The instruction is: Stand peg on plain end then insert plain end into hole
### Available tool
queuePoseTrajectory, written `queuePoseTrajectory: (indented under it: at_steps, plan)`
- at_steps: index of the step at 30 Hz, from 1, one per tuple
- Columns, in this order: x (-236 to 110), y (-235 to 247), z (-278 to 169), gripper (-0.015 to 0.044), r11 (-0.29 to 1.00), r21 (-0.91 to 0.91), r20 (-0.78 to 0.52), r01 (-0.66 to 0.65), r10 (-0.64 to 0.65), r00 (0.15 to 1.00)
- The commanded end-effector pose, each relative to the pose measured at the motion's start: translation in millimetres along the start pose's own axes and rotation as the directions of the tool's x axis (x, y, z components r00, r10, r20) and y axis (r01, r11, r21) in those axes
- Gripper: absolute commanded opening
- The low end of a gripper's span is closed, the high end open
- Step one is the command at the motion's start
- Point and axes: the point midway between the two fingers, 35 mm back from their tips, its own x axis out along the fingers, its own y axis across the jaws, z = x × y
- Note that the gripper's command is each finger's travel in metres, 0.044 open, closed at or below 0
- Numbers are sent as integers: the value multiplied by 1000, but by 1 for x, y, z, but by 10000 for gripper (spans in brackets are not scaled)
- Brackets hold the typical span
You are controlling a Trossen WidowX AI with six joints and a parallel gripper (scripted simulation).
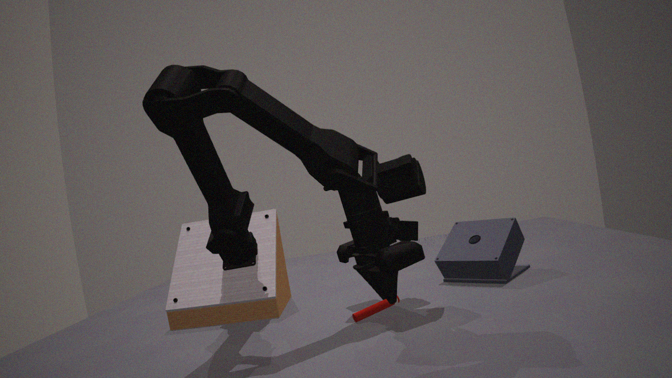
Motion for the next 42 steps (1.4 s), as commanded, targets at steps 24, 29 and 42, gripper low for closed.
queuePoseTrajectory:
  at_steps: [24, 29, 42]
  plan:
    - [-17, -1, -10, 51, 1000, 3, 248, 3, -3, 969]
    - [-19, -1, -13, 51, 1000, 2, 290, 3, -3, 957]
    - [-25, -1, -19, 51, 1000, 2, 395, 3, -4, 919]
